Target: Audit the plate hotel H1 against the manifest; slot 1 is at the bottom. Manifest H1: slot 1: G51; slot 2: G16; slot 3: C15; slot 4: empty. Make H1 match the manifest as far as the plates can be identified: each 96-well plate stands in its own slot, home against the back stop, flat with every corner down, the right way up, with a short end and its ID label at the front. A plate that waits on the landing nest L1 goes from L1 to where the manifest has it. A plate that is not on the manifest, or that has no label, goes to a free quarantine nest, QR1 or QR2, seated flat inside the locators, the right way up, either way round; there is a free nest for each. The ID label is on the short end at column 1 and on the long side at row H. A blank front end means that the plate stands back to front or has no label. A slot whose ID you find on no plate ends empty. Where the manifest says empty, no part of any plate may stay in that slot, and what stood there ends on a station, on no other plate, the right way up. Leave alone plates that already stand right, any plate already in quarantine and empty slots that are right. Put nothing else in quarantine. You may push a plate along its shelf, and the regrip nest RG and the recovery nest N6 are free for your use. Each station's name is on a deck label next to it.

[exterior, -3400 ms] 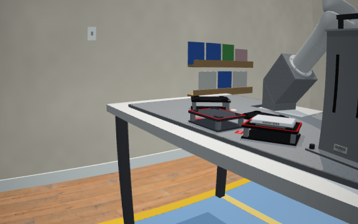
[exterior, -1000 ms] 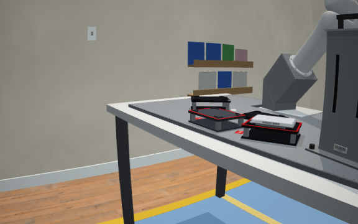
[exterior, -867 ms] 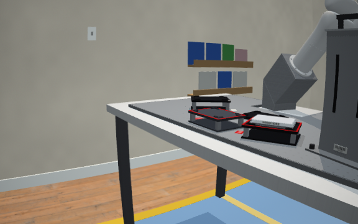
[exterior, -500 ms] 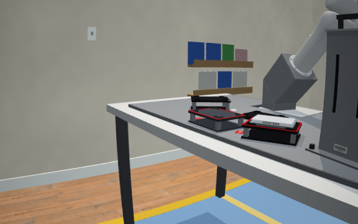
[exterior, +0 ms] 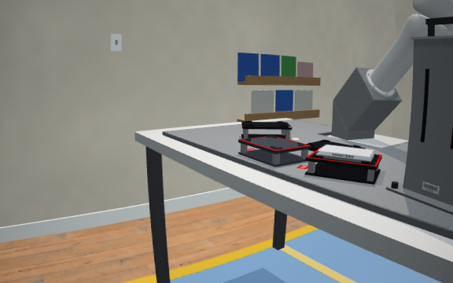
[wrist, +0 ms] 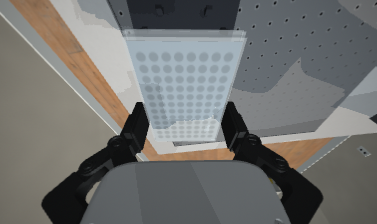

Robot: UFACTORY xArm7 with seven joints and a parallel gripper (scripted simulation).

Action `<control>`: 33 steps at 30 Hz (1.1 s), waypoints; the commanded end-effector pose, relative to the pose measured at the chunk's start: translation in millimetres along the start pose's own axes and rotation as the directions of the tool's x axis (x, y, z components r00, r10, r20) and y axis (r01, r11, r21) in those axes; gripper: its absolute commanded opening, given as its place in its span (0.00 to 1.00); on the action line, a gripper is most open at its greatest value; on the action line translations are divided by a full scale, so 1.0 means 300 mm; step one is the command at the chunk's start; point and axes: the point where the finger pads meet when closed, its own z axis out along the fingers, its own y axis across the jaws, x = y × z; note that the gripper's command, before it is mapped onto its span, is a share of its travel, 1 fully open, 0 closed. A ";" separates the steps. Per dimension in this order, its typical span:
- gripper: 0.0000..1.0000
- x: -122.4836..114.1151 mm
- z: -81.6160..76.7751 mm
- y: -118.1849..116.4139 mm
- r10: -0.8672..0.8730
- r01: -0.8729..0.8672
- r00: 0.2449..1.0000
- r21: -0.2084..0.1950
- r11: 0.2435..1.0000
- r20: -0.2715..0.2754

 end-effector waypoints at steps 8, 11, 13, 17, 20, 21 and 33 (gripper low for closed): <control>0.00 0.001 0.030 -0.006 0.000 0.000 1.000 0.004 1.000 -0.001; 0.00 0.001 0.029 -0.006 0.000 0.000 1.000 0.004 1.000 -0.001; 0.00 0.001 0.030 -0.006 0.000 0.000 1.000 0.004 1.000 -0.001; 0.00 0.001 0.030 -0.006 0.000 0.000 1.000 0.004 1.000 -0.001; 0.00 0.001 0.041 -0.006 0.000 0.000 1.000 0.004 1.000 -0.001; 0.00 0.001 0.046 -0.006 0.000 0.000 1.000 0.004 1.000 -0.001; 0.00 0.002 0.113 -0.006 0.000 0.000 1.000 0.004 1.000 -0.001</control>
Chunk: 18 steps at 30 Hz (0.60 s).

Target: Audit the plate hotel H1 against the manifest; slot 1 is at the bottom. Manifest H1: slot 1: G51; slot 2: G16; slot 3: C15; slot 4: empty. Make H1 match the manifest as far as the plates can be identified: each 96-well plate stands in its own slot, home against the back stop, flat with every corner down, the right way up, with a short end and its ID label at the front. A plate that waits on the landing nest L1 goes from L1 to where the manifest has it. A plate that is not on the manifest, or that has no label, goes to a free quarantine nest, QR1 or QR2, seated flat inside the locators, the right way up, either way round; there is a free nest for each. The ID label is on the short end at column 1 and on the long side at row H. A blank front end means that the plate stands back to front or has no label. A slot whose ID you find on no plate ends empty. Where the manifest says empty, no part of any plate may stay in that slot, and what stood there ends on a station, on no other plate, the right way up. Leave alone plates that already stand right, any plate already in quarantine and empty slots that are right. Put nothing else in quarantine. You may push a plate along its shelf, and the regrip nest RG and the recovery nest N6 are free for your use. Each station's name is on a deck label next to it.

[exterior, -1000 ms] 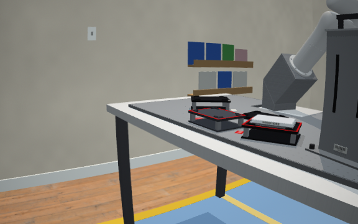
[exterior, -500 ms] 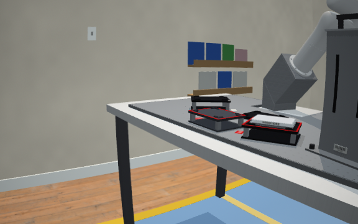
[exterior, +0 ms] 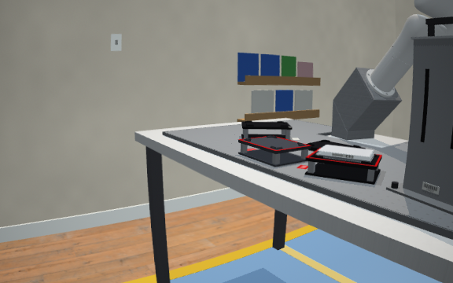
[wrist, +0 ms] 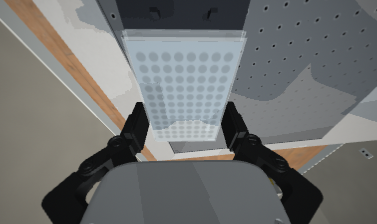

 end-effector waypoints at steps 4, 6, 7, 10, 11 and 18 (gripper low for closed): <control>0.00 0.001 0.032 -0.006 0.000 0.000 1.000 0.004 1.000 -0.001; 0.00 0.001 0.044 -0.006 0.000 0.000 1.000 0.004 1.000 -0.001; 0.00 0.001 0.049 -0.006 0.000 0.000 1.000 0.004 1.000 -0.001; 0.00 0.001 0.066 -0.006 0.000 0.000 1.000 0.004 1.000 -0.001; 0.00 0.001 0.072 -0.006 0.000 0.000 1.000 0.004 1.000 -0.001; 0.00 0.001 0.091 -0.006 0.000 0.000 1.000 0.004 1.000 -0.001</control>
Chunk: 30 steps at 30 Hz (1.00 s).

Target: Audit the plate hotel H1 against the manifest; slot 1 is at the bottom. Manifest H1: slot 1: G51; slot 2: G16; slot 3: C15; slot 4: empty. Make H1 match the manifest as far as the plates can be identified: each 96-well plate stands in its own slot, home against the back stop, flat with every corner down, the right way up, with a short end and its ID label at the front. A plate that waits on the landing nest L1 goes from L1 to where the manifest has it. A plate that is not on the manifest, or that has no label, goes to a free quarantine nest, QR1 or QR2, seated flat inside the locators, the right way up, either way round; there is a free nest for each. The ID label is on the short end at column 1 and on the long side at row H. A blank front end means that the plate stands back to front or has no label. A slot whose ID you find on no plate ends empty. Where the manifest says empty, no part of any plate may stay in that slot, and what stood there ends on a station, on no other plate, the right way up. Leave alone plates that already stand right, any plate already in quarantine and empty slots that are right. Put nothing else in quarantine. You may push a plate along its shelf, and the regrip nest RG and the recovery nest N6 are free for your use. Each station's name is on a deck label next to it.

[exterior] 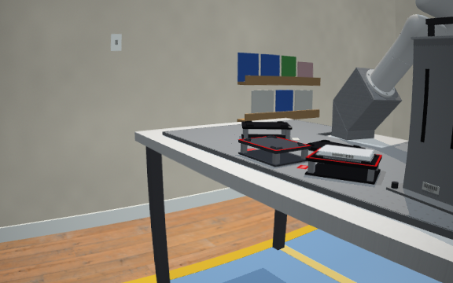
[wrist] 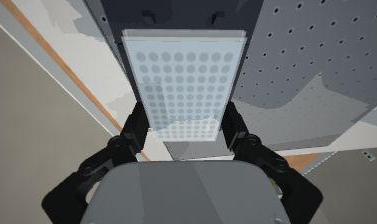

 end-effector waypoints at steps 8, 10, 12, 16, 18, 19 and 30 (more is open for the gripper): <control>0.00 0.002 0.005 -0.006 0.000 0.000 1.000 0.005 1.000 -0.001; 0.00 0.002 0.005 -0.006 0.000 0.000 1.000 0.005 1.000 -0.001; 0.00 0.002 0.005 -0.006 0.000 0.000 1.000 0.005 1.000 -0.001; 0.00 0.002 0.005 -0.006 0.000 0.000 1.000 0.005 1.000 -0.001; 0.00 0.002 0.005 -0.006 0.000 0.000 1.000 0.005 1.000 -0.001; 0.00 0.002 0.007 -0.006 0.000 0.000 1.000 0.005 1.000 -0.001; 0.00 0.002 0.032 -0.006 0.000 0.000 1.000 0.005 1.000 -0.001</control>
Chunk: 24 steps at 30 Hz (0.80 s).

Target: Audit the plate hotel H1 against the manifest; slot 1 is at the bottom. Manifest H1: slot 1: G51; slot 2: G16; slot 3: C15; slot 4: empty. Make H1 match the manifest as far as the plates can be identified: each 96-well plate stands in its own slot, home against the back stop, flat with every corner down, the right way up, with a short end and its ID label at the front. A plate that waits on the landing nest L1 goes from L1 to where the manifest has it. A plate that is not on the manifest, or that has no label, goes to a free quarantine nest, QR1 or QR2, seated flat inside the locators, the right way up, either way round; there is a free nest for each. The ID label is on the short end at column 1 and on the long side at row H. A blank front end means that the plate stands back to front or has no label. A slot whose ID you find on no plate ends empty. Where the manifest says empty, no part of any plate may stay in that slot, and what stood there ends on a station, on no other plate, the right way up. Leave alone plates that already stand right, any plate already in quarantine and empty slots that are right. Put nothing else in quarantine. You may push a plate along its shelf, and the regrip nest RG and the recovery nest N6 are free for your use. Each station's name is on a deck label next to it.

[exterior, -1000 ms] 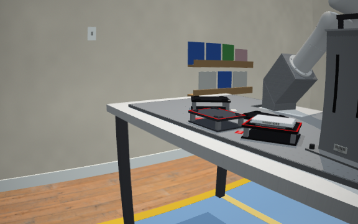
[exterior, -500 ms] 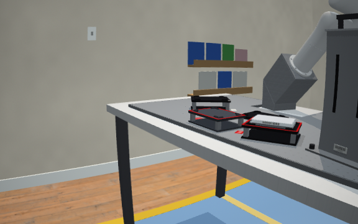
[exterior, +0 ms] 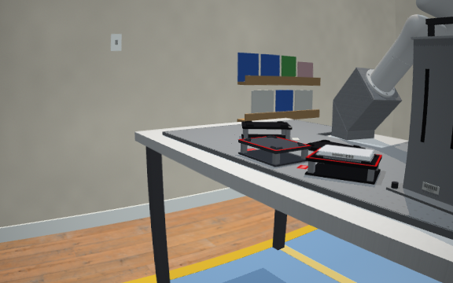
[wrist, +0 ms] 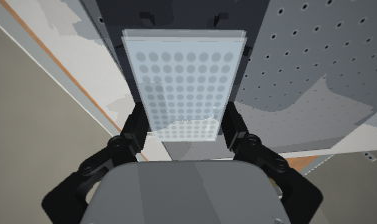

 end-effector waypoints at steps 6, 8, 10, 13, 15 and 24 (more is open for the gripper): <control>0.00 0.001 0.016 -0.004 0.000 0.000 1.000 0.003 1.000 -0.001; 0.00 0.001 0.020 -0.004 0.000 0.000 1.000 0.003 1.000 -0.001; 0.00 0.001 0.024 -0.004 0.000 0.000 1.000 0.003 1.000 -0.001; 0.00 0.001 0.025 -0.004 0.000 0.000 1.000 0.003 1.000 -0.001; 0.00 0.001 0.025 -0.004 0.000 0.000 1.000 0.003 1.000 -0.001; 0.00 0.001 0.025 -0.004 0.000 0.000 1.000 0.003 1.000 -0.001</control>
